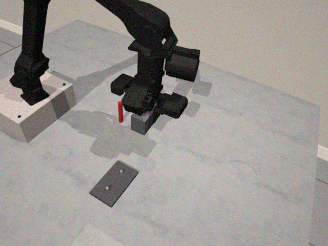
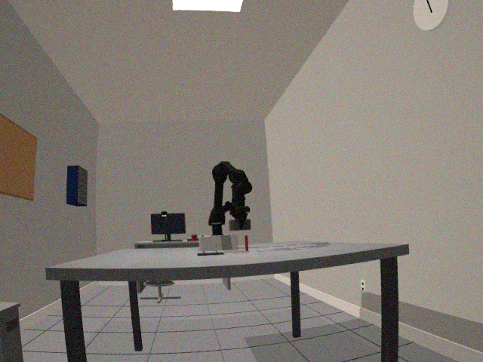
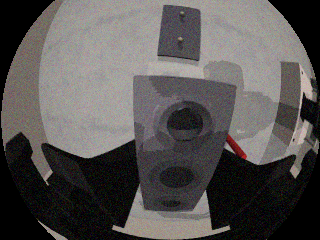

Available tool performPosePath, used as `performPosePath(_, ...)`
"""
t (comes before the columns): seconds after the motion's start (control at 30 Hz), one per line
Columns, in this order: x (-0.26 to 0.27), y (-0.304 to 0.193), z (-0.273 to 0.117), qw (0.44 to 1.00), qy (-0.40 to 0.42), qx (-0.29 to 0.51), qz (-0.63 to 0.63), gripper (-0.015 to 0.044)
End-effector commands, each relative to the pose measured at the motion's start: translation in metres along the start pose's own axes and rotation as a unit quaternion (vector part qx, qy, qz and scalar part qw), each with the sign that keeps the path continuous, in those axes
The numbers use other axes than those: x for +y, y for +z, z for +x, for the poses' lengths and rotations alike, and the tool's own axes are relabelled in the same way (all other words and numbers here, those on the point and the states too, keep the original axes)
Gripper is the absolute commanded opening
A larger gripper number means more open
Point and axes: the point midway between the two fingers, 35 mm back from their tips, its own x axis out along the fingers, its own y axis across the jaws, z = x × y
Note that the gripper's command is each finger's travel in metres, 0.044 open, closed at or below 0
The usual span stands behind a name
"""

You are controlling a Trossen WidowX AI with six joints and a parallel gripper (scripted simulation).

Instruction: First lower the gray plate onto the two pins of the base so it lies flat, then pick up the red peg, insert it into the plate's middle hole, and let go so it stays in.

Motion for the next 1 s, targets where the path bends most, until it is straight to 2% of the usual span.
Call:
performPosePath(0.0, -0.002, 0.001, -0.014, 1.000, 0.002, -0.002, 0.000, 0.0000)
performPosePath(0.23, -0.004, 0.004, -0.025, 1.000, 0.002, -0.002, 0.001, 0.0000)
performPosePath(0.97, 0.004, 0.065, 0.009, 1.000, 0.002, -0.004, 0.012, 0.0000)
